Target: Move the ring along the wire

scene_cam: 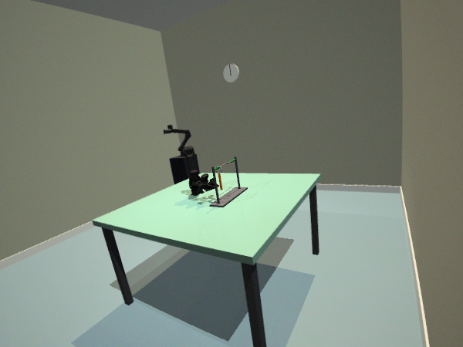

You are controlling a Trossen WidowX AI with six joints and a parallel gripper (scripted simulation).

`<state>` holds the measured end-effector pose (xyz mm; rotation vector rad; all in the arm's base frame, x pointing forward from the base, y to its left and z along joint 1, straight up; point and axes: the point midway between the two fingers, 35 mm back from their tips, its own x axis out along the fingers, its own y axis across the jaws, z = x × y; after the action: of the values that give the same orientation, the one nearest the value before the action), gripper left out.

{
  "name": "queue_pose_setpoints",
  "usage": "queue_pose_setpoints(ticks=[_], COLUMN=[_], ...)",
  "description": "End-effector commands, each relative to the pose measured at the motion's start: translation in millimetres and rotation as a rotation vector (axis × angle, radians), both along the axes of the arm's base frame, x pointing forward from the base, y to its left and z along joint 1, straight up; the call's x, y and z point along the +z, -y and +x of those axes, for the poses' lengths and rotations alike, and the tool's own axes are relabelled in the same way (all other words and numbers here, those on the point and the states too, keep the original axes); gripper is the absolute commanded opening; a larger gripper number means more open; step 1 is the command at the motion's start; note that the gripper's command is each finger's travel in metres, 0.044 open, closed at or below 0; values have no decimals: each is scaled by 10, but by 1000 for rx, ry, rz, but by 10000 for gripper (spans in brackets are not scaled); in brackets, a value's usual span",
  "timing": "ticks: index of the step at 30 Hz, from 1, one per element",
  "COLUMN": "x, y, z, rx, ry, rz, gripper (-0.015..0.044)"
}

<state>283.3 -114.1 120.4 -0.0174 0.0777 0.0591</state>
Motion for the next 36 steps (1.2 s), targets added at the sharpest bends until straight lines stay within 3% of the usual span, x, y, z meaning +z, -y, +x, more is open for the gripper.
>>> queue_pose_setpoints(ticks=[1, 36], x=[9, -32], y=[18, -57], z=[82, 626], rx=[-3, -3], ry=[3, 9], rz=[2, 3], gripper=[160, 160])
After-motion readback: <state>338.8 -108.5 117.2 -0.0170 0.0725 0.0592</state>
